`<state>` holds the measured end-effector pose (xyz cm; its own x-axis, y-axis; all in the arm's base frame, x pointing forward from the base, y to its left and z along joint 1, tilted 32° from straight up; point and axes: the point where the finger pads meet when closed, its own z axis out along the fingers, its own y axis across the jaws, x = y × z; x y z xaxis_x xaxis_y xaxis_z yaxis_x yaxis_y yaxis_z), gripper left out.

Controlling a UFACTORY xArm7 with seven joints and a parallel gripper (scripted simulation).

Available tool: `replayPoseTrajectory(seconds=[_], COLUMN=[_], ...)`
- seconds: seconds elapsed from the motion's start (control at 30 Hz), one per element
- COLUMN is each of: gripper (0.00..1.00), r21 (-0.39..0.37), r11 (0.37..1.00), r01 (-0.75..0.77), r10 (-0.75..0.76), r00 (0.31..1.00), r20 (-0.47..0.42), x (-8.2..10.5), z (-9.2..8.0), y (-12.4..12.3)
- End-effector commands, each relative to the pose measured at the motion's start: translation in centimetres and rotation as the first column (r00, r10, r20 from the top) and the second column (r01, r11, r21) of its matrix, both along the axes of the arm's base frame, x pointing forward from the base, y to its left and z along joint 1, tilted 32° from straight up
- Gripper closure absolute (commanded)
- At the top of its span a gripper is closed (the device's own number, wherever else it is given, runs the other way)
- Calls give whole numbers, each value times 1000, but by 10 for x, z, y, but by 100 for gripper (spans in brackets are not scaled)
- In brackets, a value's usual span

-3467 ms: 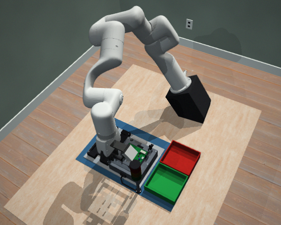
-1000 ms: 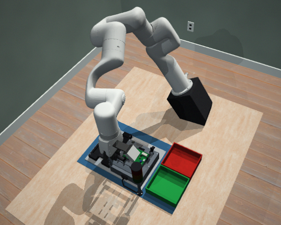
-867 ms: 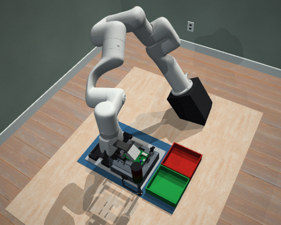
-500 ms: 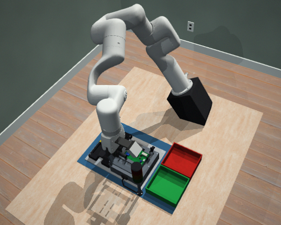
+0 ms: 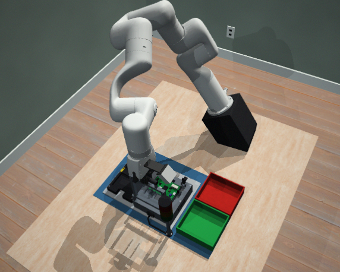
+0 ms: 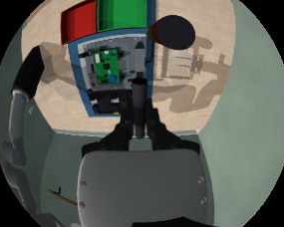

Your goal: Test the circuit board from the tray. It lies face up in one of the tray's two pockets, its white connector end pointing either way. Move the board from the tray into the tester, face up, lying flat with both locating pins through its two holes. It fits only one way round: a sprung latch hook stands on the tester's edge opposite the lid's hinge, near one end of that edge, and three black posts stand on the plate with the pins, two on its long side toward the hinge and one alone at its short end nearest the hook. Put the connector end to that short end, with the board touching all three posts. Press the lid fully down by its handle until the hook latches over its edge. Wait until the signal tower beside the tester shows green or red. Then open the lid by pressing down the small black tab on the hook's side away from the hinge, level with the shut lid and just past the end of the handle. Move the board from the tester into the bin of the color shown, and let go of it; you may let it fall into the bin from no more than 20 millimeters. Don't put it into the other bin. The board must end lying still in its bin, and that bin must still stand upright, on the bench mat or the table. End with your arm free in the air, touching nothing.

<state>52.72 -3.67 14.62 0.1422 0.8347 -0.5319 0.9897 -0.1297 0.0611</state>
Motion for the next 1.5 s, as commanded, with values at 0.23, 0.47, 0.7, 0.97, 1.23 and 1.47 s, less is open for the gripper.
replayPoseTrajectory(seconds=[0.23, 0.47, 0.7, 0.97, 1.23, 1.47], gripper=[100, 100, 100, 100, 100, 100], r21=[1, 1, 1, 1, 1, 1], r11=[1000, 1000, 1000, 1000, 1000, 1000], r01=[-3, -3, -3, -3, -3, -3], r10=[3, 3, 3, 3, 3, 3], r00=[1000, 1000, 1000, 1000, 1000, 1000], r20=[5, 5, 5, 5, 5, 5], x=[-24, -44, -60, -85, -105, -127], z=[-2, -7, -12, -24, -36, -55], y=[4, 4, 3, 0, -4, -12])
